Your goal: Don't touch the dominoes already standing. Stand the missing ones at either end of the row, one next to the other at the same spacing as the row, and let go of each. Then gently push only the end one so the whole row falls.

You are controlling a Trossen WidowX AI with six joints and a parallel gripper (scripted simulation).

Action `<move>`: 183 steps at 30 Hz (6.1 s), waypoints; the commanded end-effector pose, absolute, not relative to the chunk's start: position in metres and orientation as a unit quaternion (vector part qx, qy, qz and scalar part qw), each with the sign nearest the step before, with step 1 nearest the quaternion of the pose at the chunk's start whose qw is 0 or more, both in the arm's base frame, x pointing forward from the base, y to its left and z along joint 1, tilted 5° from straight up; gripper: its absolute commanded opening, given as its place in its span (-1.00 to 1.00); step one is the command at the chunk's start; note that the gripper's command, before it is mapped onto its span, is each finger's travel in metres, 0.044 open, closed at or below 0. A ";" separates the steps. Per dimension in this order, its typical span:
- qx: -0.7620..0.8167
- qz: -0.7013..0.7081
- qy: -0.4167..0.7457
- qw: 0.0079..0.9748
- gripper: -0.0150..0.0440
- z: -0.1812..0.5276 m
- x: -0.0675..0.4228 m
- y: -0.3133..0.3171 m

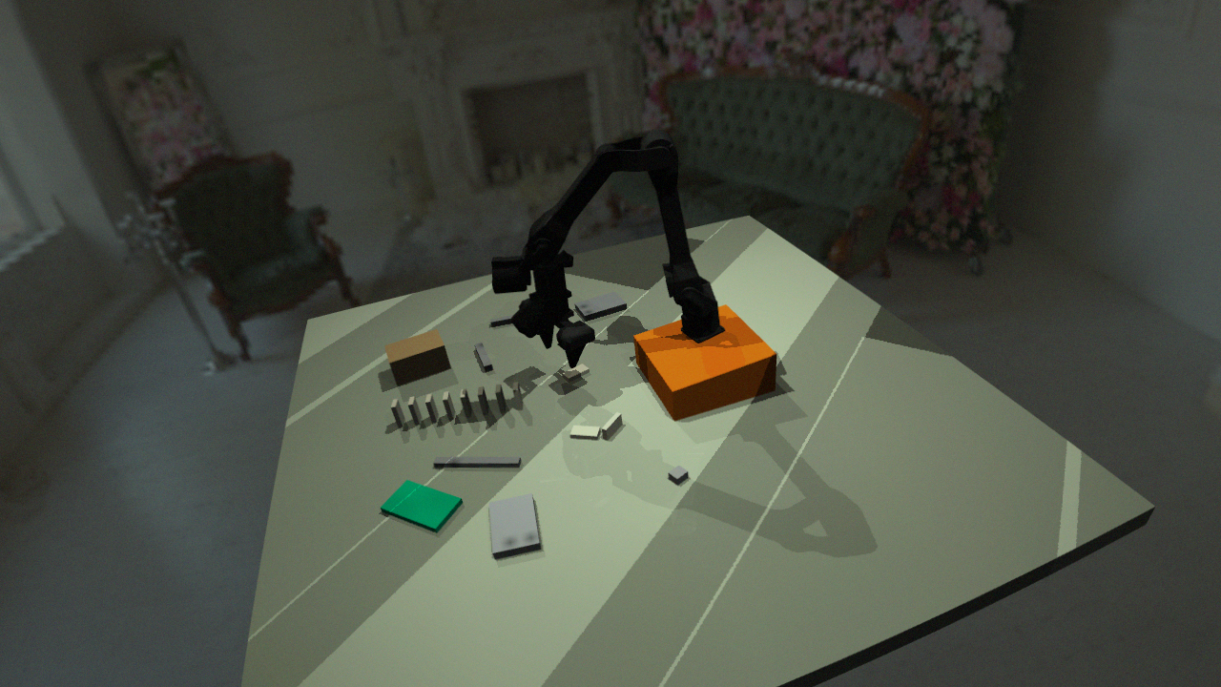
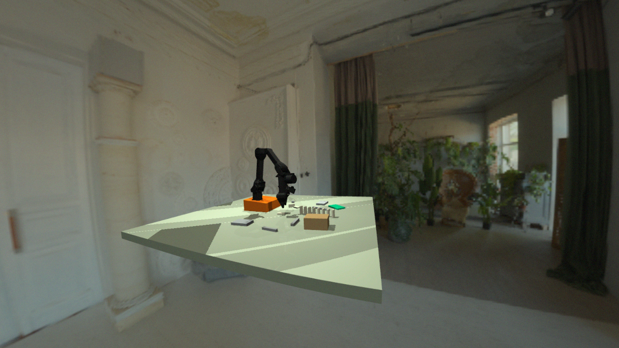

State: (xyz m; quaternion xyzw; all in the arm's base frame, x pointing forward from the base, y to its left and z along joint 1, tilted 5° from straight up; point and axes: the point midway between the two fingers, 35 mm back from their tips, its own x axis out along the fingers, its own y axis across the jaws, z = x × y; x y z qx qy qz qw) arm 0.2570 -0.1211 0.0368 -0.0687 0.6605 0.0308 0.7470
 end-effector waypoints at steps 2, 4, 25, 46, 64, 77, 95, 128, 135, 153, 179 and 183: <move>-0.059 0.036 0.671 0.738 1.00 -0.001 0.252 -0.118; -0.059 0.036 0.671 0.738 1.00 -0.001 0.254 -0.118; -0.059 0.036 0.671 0.738 0.82 -0.016 0.255 -0.119; -0.059 0.036 0.671 0.738 -0.13 -0.014 0.255 -0.119; -0.059 0.036 0.671 0.738 -0.13 0.144 0.238 -0.113; 0.351 -0.338 0.582 0.651 -0.13 0.144 0.216 -0.174; 0.479 -0.452 0.498 0.564 -0.13 0.143 0.205 -0.195; 0.230 -0.529 0.374 0.726 -0.13 0.087 0.262 -0.230; 0.180 -0.546 0.327 0.750 -0.13 0.083 0.271 -0.229; 0.085 -0.590 0.189 0.780 -0.13 0.087 0.271 -0.208; 0.051 -0.656 -0.003 0.753 -0.13 0.107 0.205 -0.162; 0.052 -0.657 -0.007 0.752 -0.13 0.107 0.203 -0.161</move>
